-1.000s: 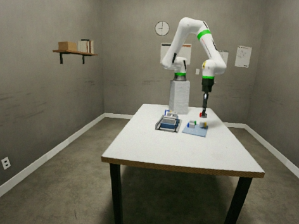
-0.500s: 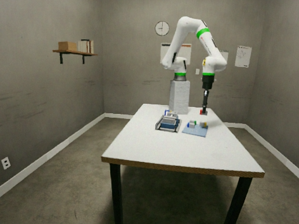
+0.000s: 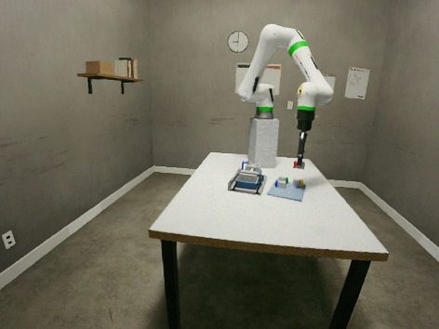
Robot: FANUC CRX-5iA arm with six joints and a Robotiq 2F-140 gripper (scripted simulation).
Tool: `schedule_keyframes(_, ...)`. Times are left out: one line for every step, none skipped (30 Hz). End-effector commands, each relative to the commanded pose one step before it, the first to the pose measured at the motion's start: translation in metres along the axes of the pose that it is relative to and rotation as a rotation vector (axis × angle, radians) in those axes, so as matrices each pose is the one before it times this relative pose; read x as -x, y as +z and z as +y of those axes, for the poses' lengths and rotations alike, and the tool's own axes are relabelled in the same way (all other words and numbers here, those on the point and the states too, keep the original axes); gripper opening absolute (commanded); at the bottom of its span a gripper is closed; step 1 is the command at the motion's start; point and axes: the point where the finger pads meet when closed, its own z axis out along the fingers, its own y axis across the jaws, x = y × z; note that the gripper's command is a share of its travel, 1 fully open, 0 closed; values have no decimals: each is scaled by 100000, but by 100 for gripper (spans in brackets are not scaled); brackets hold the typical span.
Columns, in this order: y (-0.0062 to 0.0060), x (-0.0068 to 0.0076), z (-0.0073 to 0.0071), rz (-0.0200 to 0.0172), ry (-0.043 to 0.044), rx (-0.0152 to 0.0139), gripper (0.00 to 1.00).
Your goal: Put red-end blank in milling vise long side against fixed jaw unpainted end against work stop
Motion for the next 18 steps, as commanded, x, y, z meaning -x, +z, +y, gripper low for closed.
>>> schedule_keyframes(48, 54, -73, -95, -18, -137, 10)
schedule_keyframes(39, 1, -1, -1, 0, -1, 10)
schedule_keyframes(39, 1, -1, -1, 0, -1, 10)
schedule_keyframes(39, 1, -1, -1, 0, -1, 10)
schedule_keyframes(39, 1, -1, -1, 0, -1, 10)
schedule_keyframes(39, 1, -1, -1, 0, -1, 10)
schedule_keyframes(39, 1, -1, -1, 0, -1, 10)
schedule_keyframes(39, 1, -1, -1, 0, -1, 10)
schedule_keyframes(39, 1, -1, -1, 0, -1, 10)
schedule_keyframes(0, 0, 0, 0, 0, 0, 10)
schedule_keyframes(0, 0, 0, 0, 0, 0, 10)
schedule_keyframes(16, -15, 14, 25, -5, 20, 10)
schedule_keyframes(22, 2, -2, -2, 0, -2, 10)
schedule_keyframes(22, 2, -2, -2, 0, -2, 10)
schedule_keyframes(22, 2, -2, -2, 0, -2, 10)
schedule_keyframes(22, 2, -2, -2, 0, -2, 10)
schedule_keyframes(22, 2, -2, -2, 0, -2, 10)
schedule_keyframes(22, 2, -2, -2, 0, -2, 10)
